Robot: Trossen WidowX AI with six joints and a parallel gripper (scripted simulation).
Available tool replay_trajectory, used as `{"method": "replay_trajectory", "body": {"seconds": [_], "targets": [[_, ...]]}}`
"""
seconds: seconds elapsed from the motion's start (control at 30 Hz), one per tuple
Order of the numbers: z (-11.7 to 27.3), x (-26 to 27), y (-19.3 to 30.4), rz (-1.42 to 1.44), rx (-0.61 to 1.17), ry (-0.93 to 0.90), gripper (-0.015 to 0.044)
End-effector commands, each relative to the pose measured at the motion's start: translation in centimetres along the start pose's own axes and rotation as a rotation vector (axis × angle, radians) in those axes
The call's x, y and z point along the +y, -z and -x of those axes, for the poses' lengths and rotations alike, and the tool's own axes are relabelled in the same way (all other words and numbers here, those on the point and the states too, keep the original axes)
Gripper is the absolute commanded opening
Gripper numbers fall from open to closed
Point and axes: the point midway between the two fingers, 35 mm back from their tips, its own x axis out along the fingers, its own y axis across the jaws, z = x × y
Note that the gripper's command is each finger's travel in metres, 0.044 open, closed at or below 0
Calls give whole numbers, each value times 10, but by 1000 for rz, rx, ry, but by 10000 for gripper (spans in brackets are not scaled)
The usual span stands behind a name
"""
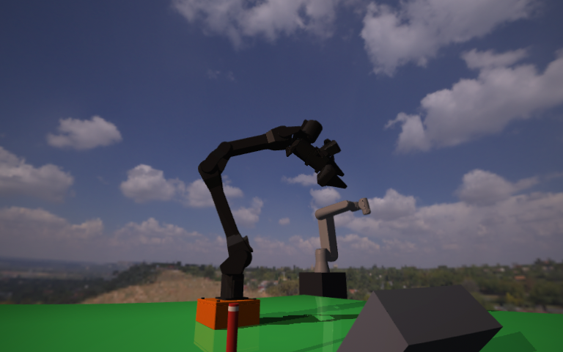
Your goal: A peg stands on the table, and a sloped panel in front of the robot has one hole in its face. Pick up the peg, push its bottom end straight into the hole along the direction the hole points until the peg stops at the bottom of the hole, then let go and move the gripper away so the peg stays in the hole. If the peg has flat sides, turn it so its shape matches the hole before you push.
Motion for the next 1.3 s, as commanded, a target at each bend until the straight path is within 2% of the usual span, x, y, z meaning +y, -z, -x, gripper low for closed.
{"method": "replay_trajectory", "body": {"seconds": [0.0, 0.6, 1.27], "targets": [[-7, -17, -9, 8, -15, 57, 440], [-10, -93, -51, -47, -110, 265, 440], [3, -197, -83, -26, -101, 539, 440]]}}
